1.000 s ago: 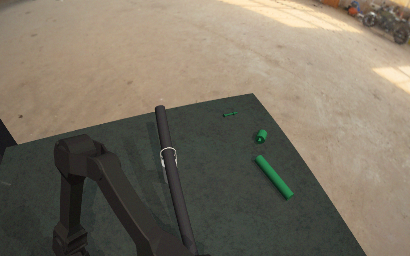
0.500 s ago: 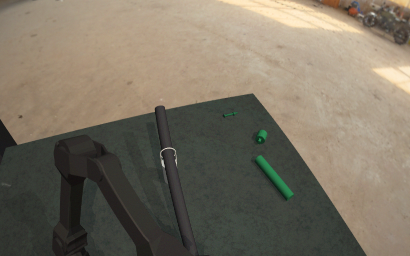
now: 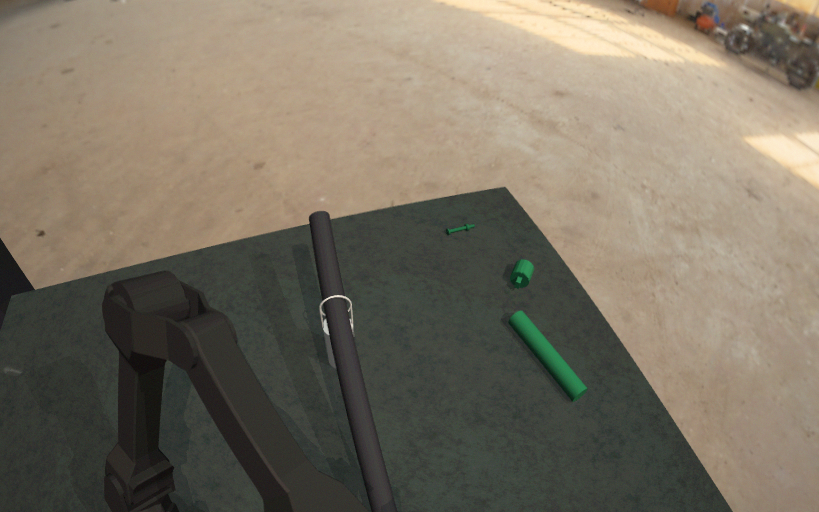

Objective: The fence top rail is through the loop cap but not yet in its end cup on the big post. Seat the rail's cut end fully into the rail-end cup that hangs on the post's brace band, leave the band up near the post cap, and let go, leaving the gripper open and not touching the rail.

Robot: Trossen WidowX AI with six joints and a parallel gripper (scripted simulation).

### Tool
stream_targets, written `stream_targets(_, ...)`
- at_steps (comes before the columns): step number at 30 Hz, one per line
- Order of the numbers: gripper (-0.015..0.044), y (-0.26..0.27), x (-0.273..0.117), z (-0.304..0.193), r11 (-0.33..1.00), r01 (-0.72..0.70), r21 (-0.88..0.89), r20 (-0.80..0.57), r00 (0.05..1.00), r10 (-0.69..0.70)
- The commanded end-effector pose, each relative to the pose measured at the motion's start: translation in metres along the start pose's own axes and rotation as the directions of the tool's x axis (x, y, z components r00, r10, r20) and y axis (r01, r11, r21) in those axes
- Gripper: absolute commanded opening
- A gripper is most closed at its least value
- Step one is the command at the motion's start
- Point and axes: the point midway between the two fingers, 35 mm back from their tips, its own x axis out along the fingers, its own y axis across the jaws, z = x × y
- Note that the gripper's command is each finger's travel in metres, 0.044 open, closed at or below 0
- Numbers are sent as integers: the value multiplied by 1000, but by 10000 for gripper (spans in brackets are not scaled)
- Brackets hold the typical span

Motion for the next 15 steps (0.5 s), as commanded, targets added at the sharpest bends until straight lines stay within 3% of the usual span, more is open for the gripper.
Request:
stream_targets(1, 0, 3, -2, 0, 1000, 2, -30, 19, 1000, -2)
stream_targets(15, 0, 10, -6, -1, 995, 5, -104, 62, 998, 2)
